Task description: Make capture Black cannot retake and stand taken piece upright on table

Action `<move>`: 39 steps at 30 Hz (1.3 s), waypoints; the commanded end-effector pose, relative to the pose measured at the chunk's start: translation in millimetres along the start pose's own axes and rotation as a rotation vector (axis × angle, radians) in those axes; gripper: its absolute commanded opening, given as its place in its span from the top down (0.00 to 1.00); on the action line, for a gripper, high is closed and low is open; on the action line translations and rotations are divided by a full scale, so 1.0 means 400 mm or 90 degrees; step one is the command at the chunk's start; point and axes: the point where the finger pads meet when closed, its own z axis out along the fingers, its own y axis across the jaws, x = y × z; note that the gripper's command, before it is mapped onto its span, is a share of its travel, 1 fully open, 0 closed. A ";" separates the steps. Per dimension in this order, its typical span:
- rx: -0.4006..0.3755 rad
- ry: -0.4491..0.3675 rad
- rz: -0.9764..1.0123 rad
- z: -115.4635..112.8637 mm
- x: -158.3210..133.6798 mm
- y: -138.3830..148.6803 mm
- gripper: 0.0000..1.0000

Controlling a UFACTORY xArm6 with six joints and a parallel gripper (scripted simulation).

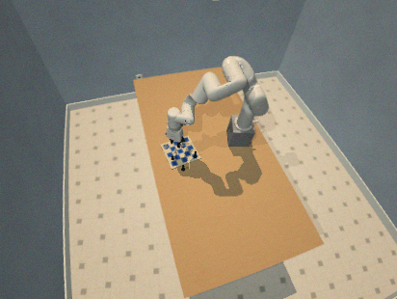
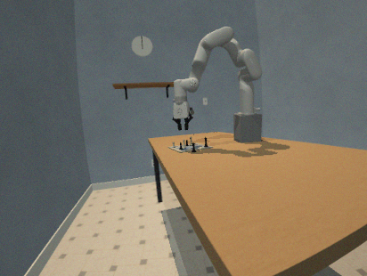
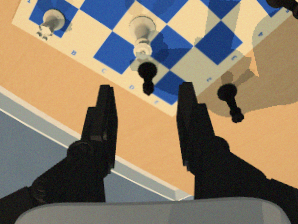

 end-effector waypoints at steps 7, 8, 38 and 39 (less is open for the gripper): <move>0.002 -0.002 0.000 -0.003 -0.003 -0.003 0.58; 0.002 -0.002 0.000 -0.003 -0.003 -0.003 0.58; 0.002 -0.002 0.000 0.059 -0.002 -0.004 0.58; 0.002 -0.002 0.000 0.063 -0.002 -0.004 0.58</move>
